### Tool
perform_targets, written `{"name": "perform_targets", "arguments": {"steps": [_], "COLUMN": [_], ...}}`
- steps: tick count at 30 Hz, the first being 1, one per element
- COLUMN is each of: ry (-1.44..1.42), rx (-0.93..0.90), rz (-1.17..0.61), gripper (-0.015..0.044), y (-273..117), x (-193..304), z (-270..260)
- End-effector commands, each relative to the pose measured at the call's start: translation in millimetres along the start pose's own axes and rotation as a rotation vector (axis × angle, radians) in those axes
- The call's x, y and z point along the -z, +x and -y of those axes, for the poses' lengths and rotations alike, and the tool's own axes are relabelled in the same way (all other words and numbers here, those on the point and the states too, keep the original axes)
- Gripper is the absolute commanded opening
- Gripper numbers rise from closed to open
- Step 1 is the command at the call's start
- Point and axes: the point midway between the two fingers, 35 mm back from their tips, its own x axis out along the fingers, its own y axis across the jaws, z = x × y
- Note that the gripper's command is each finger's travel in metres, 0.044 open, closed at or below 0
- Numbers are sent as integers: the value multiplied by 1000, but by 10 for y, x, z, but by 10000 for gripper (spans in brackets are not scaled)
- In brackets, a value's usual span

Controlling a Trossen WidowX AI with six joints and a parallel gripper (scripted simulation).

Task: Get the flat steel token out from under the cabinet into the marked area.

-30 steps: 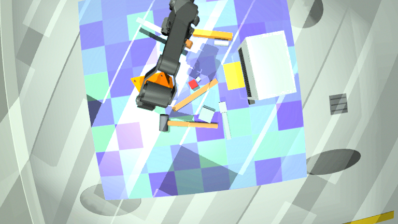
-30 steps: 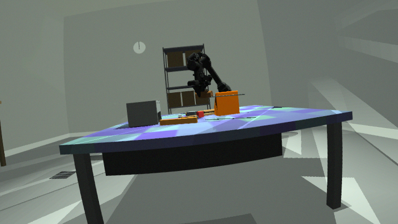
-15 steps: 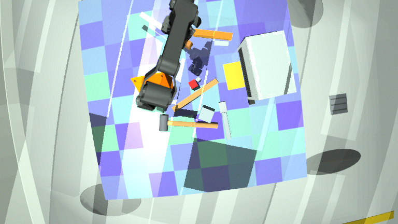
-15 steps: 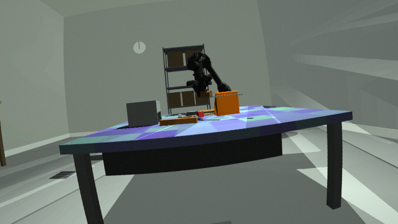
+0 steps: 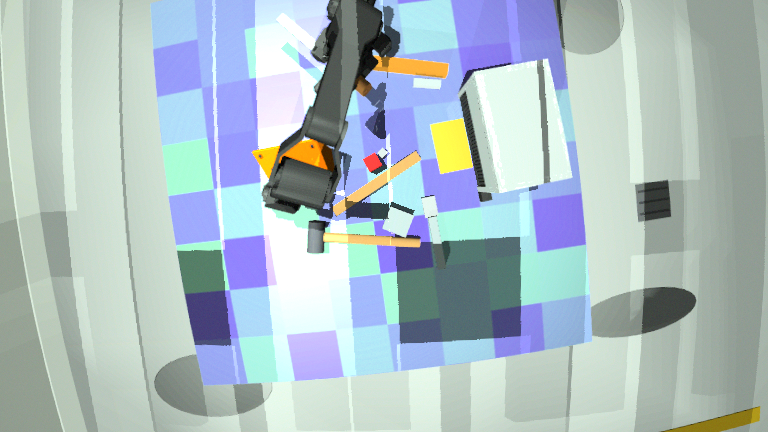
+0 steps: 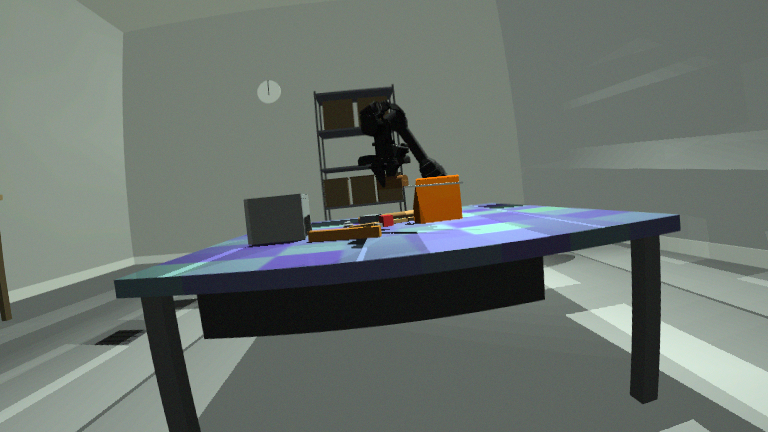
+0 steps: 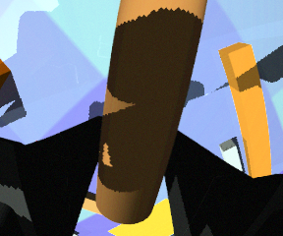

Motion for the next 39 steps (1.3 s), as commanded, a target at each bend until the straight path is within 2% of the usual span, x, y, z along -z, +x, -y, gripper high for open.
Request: {"name": "perform_targets", "arguments": {"steps": [1, 39], "ry": [32, 337], "rx": [2, 0], "rz": [13, 13], "gripper": [0, 0], "y": [-17, -17], "x": [-11, -1], "z": [0, 0]}}
